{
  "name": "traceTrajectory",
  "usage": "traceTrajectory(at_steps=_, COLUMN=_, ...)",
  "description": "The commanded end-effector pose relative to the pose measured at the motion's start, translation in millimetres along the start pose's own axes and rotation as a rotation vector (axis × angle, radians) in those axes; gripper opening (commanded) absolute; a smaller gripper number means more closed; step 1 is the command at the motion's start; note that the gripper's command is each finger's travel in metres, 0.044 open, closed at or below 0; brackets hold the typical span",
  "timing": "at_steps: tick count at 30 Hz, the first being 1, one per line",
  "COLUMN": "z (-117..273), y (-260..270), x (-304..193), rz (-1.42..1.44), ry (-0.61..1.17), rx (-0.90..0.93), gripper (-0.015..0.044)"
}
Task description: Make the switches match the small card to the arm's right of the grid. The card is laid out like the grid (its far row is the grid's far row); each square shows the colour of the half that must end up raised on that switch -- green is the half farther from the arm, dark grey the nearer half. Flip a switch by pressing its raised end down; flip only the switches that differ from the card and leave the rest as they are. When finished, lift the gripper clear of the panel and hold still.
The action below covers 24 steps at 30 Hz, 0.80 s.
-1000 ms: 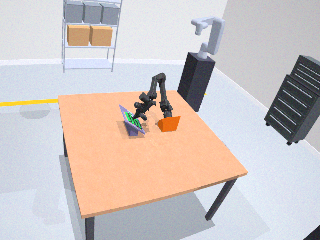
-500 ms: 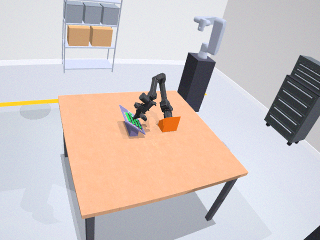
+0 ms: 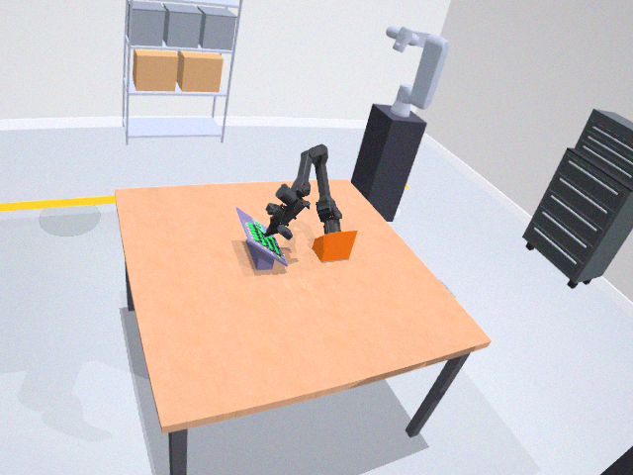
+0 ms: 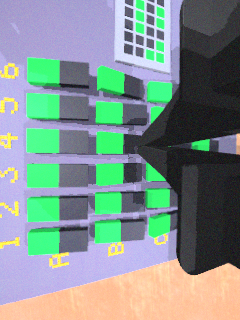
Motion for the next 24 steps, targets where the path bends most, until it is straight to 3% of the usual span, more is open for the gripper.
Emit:
traceTrajectory(at_steps=1, z=26.0, y=2.1, x=5.5, rz=-0.012, ry=0.001, rx=0.009, gripper=0.0)
traceTrajectory(at_steps=6, z=59.6, y=-1.6, x=4.9, rz=-0.004, ry=0.007, rx=0.001, gripper=0.0)
traceTrajectory(at_steps=20, z=59.6, y=-21.7, x=2.7, rz=-0.004, ry=0.008, rx=0.0, gripper=0.0)
traceTrajectory(at_steps=24, z=36.9, y=-20.4, x=1.5, rz=-0.006, ry=-0.006, rx=0.002, gripper=0.0)
Point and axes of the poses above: the point midway between the two fingers, 35 mm back from their tips, its own z axis back along the fingers, its own y axis across the jaws, x = y × z, the point moved 6 cm from there along z, back along the fingers, and after that the axes turned 6 degrees about z, right-handed, at the moved point
